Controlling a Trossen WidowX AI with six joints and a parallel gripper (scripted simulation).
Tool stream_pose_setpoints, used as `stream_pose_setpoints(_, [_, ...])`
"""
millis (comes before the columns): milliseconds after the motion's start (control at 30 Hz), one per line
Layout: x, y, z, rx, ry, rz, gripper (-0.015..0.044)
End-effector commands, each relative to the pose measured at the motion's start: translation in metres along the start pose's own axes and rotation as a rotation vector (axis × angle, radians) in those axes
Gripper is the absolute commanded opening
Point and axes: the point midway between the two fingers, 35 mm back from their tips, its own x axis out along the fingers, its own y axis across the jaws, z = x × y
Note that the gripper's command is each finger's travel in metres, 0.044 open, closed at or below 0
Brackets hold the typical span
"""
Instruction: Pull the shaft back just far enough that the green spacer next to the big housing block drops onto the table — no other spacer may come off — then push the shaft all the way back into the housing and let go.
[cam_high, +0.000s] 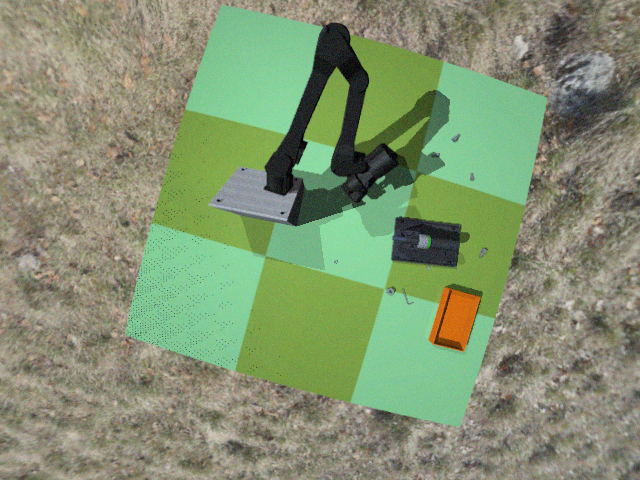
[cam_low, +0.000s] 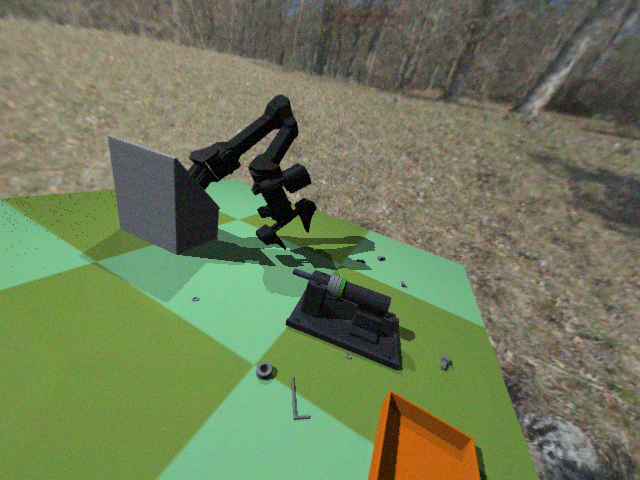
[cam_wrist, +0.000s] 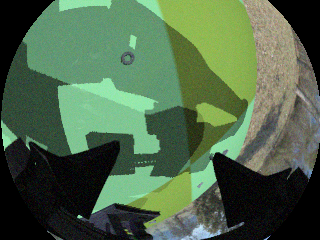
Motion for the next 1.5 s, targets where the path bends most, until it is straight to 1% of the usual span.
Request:
stream_pose_setpoints(0, [-0.027, 0.022, -0.068, -0.275, 0.201, 0.041, 0.0440])
stream_pose_setpoints(233, [-0.059, 0.049, -0.119, -0.511, 0.348, 0.127, 0.0440])
stream_pose_setpoints(500, [-0.101, 0.086, -0.168, -0.762, 0.479, 0.282, 0.0440])
stream_pose_setpoints(1467, [-0.101, 0.085, -0.170, -0.769, 0.483, 0.288, 0.0440])
